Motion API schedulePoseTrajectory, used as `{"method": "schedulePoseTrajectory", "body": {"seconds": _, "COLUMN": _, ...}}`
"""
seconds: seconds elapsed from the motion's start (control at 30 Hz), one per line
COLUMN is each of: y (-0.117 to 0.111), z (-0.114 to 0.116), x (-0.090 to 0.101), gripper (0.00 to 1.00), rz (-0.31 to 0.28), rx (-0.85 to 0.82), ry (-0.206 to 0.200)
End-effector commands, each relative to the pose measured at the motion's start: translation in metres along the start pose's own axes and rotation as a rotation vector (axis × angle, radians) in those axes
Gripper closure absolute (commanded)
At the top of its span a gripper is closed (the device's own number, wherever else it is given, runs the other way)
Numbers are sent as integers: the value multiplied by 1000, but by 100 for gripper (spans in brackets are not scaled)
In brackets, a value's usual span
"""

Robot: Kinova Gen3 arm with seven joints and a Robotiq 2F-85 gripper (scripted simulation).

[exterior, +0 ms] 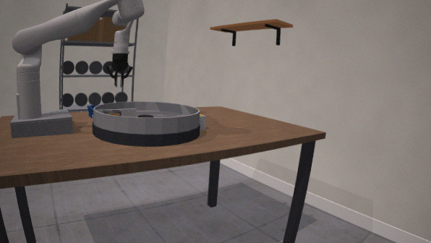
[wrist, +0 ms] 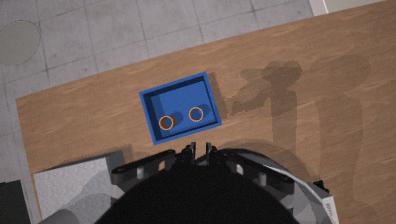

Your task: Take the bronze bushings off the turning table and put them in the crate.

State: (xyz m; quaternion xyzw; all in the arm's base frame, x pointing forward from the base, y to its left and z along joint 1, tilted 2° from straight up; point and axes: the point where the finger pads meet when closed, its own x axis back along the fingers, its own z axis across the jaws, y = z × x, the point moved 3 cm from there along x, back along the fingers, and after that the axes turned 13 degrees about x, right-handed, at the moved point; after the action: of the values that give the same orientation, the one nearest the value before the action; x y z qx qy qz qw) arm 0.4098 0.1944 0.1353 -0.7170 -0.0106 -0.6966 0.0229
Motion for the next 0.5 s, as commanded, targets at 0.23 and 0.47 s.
{"method": "schedulePoseTrajectory", "body": {"seconds": 0.23, "y": 55, "z": -13, "x": -1, "gripper": 82, "rz": 0, "rx": 1, "ry": 1}}
{"method": "schedulePoseTrajectory", "body": {"seconds": 0.47, "y": 55, "z": -13, "x": -1, "gripper": 82, "rz": 0, "rx": 1, "ry": 1}}
